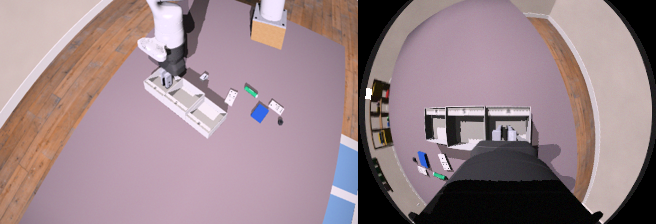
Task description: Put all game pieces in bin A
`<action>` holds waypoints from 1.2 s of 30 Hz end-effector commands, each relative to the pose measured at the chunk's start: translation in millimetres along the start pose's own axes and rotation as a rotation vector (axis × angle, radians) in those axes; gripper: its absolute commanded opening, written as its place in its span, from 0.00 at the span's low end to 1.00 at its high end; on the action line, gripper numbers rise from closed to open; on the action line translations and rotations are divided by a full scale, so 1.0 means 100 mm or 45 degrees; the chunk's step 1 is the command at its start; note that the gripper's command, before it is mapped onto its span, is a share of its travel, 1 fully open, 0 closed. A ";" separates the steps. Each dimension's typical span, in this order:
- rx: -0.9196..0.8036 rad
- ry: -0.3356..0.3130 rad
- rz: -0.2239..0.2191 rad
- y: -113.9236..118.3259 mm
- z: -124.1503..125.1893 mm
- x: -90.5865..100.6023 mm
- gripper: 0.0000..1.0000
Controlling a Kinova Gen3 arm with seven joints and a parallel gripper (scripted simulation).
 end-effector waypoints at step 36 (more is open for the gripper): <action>0.000 0.002 -0.001 0.00 0.01 0.19 0.31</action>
Point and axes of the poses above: the point where the finger pads meet when closed, its own x axis back along the fingers, its own y axis across the jaws, z = x × y, the point moved 4 cm from there along x, back along the fingers, and after that the axes turned 9 degrees about x, right-handed, at the moved point
